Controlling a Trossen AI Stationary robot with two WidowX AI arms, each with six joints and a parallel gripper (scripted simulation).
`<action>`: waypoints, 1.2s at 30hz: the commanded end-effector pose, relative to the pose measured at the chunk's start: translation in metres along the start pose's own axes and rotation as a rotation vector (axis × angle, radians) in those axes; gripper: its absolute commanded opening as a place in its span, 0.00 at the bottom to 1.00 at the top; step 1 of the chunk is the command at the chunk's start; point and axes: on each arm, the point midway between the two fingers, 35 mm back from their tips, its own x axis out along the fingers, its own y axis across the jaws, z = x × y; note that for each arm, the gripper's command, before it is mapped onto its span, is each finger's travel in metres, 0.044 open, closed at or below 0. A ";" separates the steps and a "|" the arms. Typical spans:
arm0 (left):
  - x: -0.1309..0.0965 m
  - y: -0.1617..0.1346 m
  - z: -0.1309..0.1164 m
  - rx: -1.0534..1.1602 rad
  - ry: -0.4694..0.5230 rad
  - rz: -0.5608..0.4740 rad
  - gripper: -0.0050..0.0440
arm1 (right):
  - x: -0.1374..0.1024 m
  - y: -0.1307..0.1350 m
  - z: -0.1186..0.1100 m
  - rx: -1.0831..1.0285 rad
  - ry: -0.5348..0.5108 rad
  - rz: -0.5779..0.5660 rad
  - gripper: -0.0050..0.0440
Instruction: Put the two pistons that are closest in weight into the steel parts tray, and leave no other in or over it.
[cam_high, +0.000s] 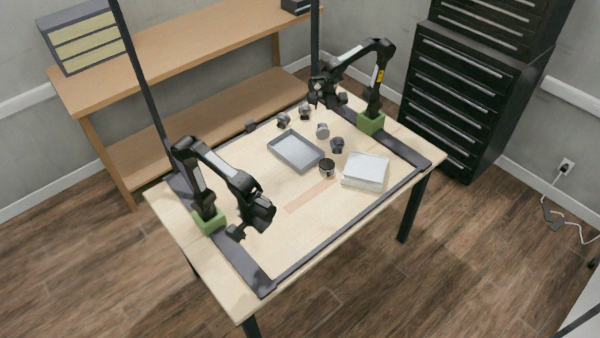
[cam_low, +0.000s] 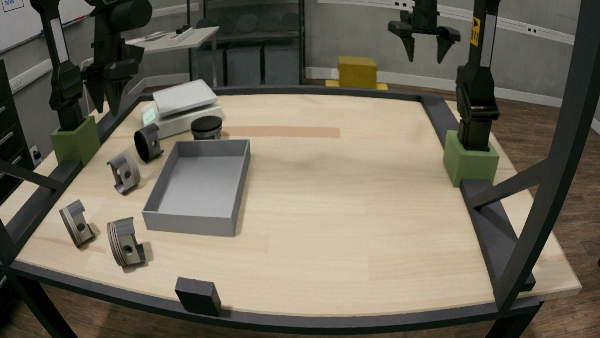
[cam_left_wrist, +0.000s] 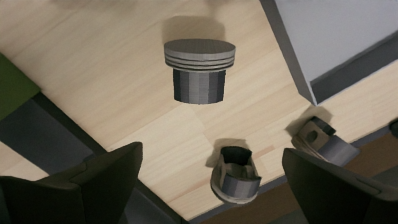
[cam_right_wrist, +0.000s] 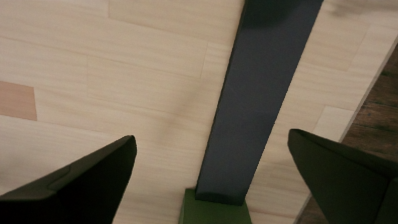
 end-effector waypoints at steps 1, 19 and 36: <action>0.002 0.000 0.001 -0.035 -0.004 -0.021 0.87 | -0.009 0.001 0.005 -0.006 -0.033 0.003 0.92; 0.031 0.004 0.007 -0.037 -0.001 -0.010 0.87 | -0.009 0.001 0.005 -0.006 -0.033 0.003 0.92; 0.055 0.007 0.012 -0.037 -0.001 -0.010 0.87 | -0.009 0.001 0.005 -0.006 -0.033 0.003 0.92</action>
